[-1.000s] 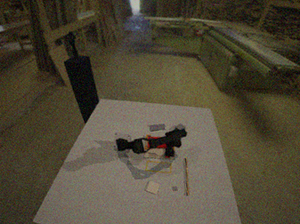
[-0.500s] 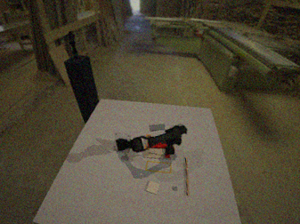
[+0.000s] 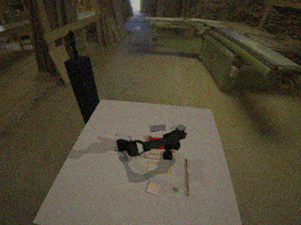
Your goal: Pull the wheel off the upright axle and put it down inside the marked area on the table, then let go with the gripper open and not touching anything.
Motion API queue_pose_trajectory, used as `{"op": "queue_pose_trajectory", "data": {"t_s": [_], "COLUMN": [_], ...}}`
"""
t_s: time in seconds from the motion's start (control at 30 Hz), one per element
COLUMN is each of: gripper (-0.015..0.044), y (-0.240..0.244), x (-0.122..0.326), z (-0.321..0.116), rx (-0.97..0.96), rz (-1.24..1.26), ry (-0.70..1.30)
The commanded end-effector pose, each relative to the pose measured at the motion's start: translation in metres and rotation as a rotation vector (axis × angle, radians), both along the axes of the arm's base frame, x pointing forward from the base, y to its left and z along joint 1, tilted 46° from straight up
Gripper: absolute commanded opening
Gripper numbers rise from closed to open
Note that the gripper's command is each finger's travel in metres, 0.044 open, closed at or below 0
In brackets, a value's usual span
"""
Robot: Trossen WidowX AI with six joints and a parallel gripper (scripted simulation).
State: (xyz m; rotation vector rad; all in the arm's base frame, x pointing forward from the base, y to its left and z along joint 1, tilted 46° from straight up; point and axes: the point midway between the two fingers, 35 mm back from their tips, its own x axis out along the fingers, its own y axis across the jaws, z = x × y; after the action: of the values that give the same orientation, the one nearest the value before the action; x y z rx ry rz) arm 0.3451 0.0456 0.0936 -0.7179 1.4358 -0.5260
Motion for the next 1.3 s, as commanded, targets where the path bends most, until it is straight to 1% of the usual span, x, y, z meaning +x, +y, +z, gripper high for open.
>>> {"op": "queue_pose_trajectory", "data": {"t_s": [0.0, 0.4, 0.57, 0.97, 1.27], "gripper": [0.0000, 0.0000, 0.0000, 0.0000, 0.0000], "y": [-0.012, -0.043, -0.045, -0.065, -0.098], "x": [-0.010, -0.035, -0.037, -0.033, -0.027], "z": [0.014, 0.045, 0.046, 0.027, -0.006], "rx": [-0.006, -0.006, -0.006, -0.005, -0.005], "rz": [0.007, 0.004, 0.004, 0.004, 0.005], "ry": [0.006, 0.003, 0.003, 0.002, 0.001]}}
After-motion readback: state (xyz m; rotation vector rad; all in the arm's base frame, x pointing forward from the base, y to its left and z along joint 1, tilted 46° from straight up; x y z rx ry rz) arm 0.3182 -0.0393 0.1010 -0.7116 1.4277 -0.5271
